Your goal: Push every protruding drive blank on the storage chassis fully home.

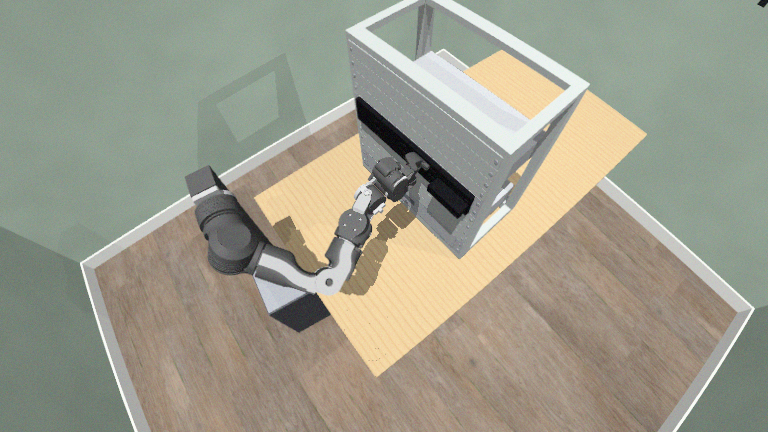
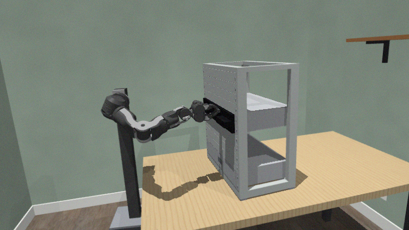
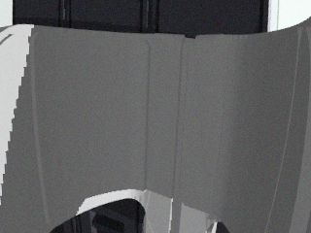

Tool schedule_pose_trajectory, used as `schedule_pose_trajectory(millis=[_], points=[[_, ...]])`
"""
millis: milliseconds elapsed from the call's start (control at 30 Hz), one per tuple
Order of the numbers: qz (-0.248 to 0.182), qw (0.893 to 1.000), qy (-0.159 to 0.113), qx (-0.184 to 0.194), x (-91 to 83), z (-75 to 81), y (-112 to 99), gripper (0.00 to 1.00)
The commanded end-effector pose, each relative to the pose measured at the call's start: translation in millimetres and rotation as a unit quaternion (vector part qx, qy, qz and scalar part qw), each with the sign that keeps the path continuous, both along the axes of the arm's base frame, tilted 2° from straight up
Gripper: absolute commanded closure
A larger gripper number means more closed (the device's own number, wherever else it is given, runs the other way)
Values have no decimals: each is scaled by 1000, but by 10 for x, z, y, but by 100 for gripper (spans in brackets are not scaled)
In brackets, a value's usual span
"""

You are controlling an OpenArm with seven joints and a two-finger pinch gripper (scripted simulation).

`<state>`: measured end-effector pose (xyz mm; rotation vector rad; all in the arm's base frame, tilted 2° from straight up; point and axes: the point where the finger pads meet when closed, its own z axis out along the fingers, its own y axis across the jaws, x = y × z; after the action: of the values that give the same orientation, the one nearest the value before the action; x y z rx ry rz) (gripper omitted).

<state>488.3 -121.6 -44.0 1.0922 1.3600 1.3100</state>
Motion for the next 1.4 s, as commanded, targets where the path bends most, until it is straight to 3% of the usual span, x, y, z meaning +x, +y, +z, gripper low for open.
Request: schedule_pose_trajectory(millis=[0,933,1100,1333,1367], points=[[2,1000,-1,-1,3,8,9,100],[3,1000,-3,-1,-2,30,18,100],[3,1000,-3,-1,-154,32,-11,100],[3,1000,-3,-1,-603,39,-94,100],[3,1000,-3,-1,-603,39,-94,100]])
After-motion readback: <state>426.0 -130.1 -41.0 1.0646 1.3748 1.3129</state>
